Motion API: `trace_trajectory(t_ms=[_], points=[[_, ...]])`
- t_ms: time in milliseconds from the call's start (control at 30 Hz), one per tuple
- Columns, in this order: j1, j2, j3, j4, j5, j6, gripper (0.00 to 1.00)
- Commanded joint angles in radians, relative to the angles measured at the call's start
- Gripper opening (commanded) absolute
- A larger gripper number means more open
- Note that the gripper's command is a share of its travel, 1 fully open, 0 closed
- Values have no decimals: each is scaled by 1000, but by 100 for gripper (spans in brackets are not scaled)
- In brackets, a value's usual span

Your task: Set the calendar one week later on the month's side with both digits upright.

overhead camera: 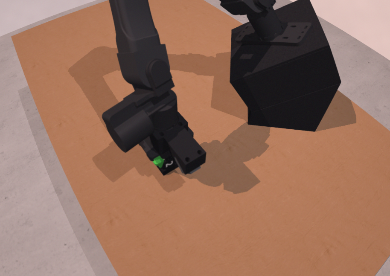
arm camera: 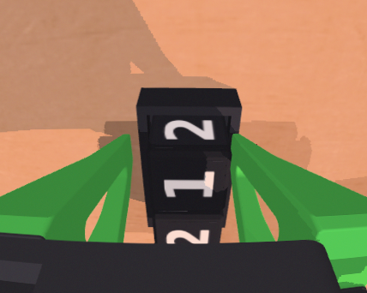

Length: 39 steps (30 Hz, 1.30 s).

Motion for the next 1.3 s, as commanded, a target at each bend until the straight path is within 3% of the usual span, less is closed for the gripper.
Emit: trace_trajectory(t_ms=[0, 1167, 1200, 1267], points=[[2, -30, 20, 21, -14, -11, 45], [2, -24, 20, 15, -15, -10, 45], [2, -24, 20, 15, -15, -10, 26], [2, -24, 20, 15, -15, -10, 26]])
